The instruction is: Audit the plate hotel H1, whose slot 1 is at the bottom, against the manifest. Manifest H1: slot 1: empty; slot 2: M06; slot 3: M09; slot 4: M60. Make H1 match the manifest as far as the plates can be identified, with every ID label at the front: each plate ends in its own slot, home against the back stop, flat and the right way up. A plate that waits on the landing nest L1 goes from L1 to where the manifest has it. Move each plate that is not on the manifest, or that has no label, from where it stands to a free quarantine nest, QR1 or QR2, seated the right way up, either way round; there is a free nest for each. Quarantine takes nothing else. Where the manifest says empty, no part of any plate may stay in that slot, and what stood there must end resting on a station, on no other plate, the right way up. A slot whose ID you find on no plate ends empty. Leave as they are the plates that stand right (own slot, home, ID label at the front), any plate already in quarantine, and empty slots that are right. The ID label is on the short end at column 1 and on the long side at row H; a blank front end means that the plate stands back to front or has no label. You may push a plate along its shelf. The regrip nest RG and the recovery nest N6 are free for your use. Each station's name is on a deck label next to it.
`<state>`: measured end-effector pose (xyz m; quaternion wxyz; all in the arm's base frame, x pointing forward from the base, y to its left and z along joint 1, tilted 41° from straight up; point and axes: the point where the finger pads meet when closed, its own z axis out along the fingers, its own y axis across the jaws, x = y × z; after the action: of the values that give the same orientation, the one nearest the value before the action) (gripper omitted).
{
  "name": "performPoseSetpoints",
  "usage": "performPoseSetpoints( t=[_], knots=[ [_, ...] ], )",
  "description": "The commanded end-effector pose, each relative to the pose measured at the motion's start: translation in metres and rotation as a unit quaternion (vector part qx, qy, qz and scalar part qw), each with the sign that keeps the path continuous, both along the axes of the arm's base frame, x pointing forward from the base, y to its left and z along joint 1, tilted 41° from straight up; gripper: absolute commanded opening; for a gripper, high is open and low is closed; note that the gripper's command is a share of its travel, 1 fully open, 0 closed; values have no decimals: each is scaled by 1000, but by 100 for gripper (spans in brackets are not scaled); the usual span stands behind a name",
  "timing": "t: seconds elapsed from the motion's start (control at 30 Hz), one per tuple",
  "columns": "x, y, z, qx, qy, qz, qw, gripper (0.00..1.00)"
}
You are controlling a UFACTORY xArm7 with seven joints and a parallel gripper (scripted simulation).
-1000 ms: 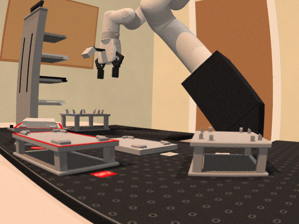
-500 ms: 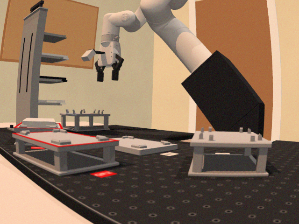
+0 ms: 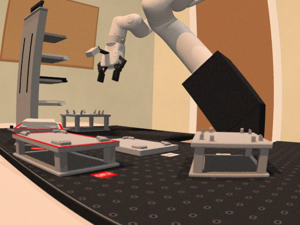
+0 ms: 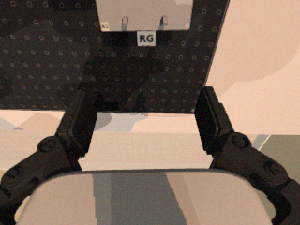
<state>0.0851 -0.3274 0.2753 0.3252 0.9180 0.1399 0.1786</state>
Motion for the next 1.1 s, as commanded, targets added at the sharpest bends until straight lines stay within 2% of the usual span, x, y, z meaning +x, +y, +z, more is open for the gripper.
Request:
performPoseSetpoints(
  t=[0.0,0.47,1.07],
  knots=[
    [-1,0,1,3,-20,17,1000,100],
    [-1,0,1,17,-94,82,992,100],
    [-1,0,1,36,-192,166,967,100]
  ],
)
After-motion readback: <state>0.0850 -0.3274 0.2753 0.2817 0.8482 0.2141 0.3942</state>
